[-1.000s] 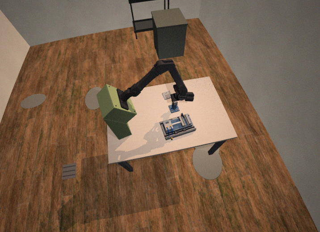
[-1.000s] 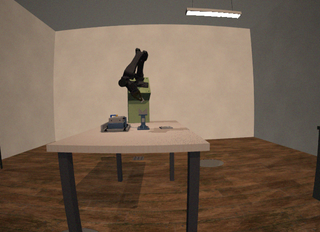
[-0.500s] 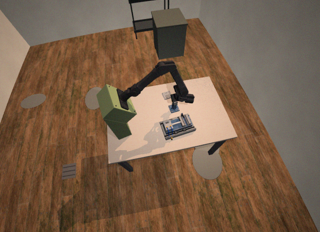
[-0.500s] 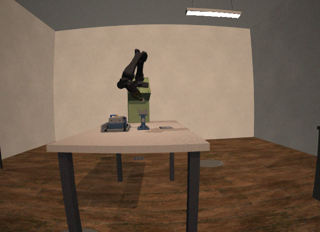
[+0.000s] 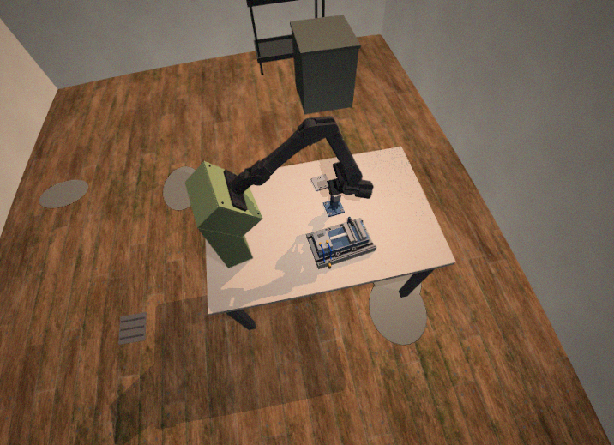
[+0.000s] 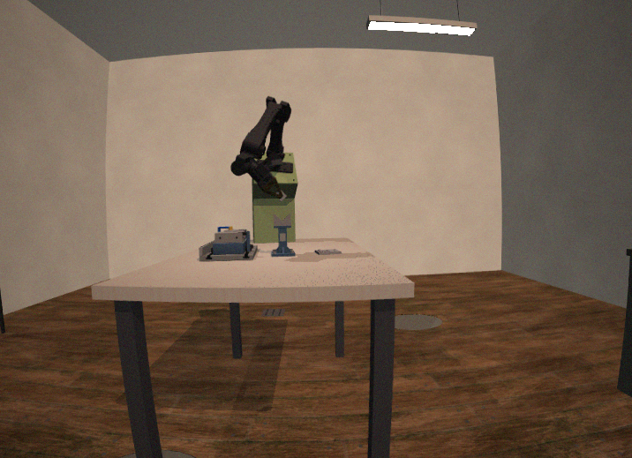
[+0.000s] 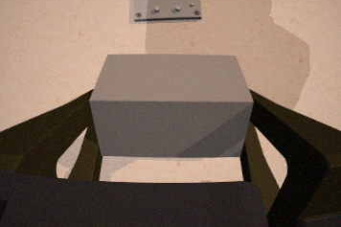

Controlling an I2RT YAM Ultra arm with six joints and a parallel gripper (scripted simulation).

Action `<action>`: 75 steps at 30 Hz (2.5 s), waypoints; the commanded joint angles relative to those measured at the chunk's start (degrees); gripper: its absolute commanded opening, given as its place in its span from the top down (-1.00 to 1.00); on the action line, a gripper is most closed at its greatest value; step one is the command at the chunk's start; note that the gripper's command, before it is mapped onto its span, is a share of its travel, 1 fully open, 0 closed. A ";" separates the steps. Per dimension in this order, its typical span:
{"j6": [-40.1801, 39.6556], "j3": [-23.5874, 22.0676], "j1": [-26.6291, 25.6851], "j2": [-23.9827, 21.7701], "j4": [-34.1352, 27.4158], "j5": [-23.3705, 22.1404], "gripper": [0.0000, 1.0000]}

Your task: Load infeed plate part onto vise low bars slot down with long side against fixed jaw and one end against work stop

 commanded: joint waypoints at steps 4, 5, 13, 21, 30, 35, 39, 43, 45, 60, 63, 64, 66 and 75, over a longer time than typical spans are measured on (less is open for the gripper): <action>-0.59 1.72 -0.90 0.00 -1.77 -2.10 1.00; -0.60 1.72 -0.90 0.00 -1.78 -2.10 1.00; -0.62 1.74 -0.90 0.01 -1.81 -2.10 1.00; -0.63 1.74 -0.90 0.01 -1.82 -2.10 1.00; -0.63 1.74 -0.90 0.01 -1.82 -2.10 1.00; -0.63 1.74 -0.90 0.01 -1.82 -2.10 1.00; -0.62 1.74 -0.90 0.08 -1.80 -2.10 1.00; -0.59 1.74 -0.89 0.24 -1.75 -2.09 1.00; -0.57 1.73 -0.88 0.32 -1.72 -2.09 1.00; 0.23 1.83 0.08 0.70 -1.07 -1.97 1.00; 0.37 1.88 0.28 1.14 -0.26 -1.94 1.00; 0.32 1.92 0.28 1.01 0.26 -1.94 1.00; 0.35 1.94 0.17 0.37 0.65 -1.91 1.00; 1.16 1.96 0.75 1.65 2.24 -1.68 1.00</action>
